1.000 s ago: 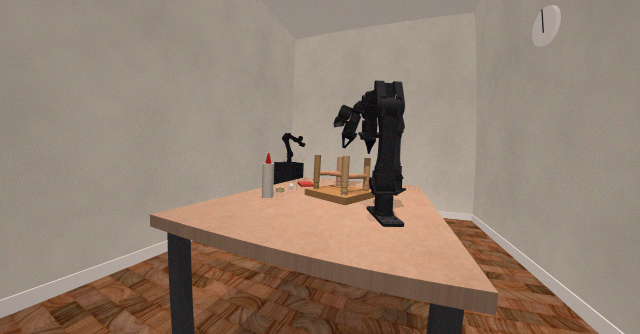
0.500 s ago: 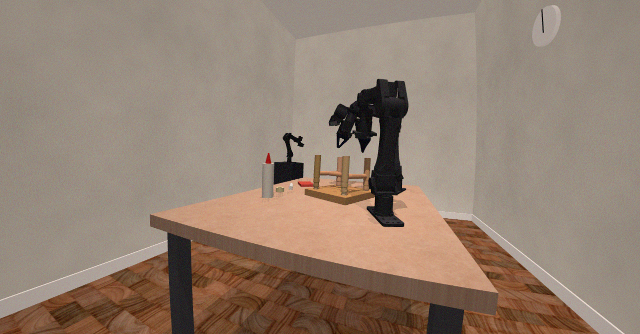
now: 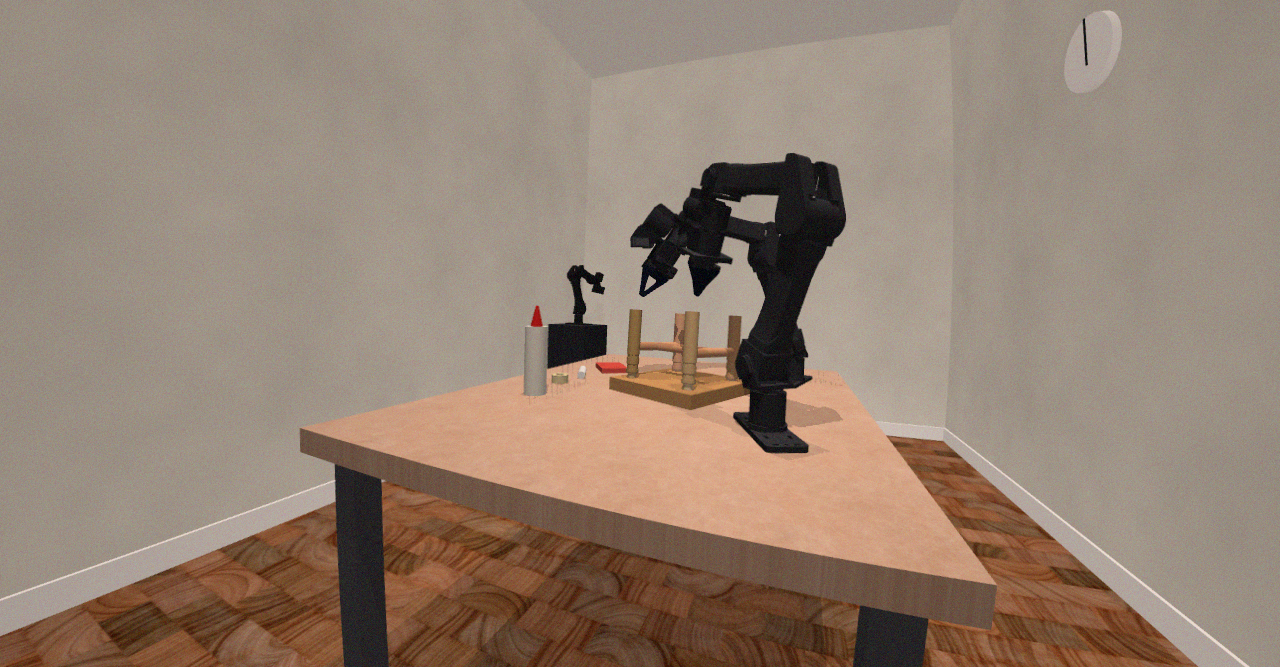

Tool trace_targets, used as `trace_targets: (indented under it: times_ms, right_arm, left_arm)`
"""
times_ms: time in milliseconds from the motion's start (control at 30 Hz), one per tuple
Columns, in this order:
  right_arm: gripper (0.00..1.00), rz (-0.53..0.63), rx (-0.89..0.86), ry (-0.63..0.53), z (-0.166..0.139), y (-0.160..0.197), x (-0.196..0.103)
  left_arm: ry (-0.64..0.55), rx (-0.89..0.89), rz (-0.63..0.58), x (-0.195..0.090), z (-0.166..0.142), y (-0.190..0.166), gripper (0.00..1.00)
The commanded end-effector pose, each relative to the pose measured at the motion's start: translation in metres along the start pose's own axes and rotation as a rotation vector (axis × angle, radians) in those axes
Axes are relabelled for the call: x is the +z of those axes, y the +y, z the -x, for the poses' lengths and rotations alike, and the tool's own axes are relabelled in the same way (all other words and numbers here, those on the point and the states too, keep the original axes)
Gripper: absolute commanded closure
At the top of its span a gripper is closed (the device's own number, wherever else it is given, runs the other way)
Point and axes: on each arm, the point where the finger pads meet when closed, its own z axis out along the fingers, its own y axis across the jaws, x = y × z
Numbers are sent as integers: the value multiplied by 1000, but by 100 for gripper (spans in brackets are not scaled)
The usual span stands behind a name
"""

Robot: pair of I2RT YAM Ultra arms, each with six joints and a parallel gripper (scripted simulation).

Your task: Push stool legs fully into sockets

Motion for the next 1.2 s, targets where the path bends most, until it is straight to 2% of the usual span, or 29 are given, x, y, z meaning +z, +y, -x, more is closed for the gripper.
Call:
trace_targets:
  times_ms: [0,67,133,167,200,233,433,1033,1067,1100,1167]
  right_arm:
    - [100,29,-30,-116,37,17,-8]
    - [100,31,-33,-120,39,19,-8]
    - [100,1,-12,-136,40,5,-23]
    - [100,2,-9,-149,42,4,-27]
    - [100,35,-36,-106,38,22,-3]
    - [100,35,-36,-121,38,22,-12]
    - [100,10,-22,-121,38,11,-17]
    - [100,16,-22,-124,39,12,-18]
    - [100,16,-21,-165,44,11,-30]
    - [100,14,-20,-89,23,11,-8]
    - [100,12,-18,-90,23,9,-3]
  left_arm:
    - [-27,-43,25,-9,-8,12,100]
    - [-51,-52,20,-10,-4,14,100]
    - [-31,-49,19,-5,-8,13,100]
    - [-37,-49,25,-12,-6,14,100]
    - [-61,-59,36,-19,-3,17,100]
    - [-35,-61,36,-5,-10,17,100]
    - [-49,-50,28,-3,-10,14,100]
    - [-42,-51,31,20,-17,14,100]
    - [-49,-48,29,18,-15,13,100]
    - [-53,-48,29,17,-14,13,100]
    - [-47,-48,29,19,-17,13,100]
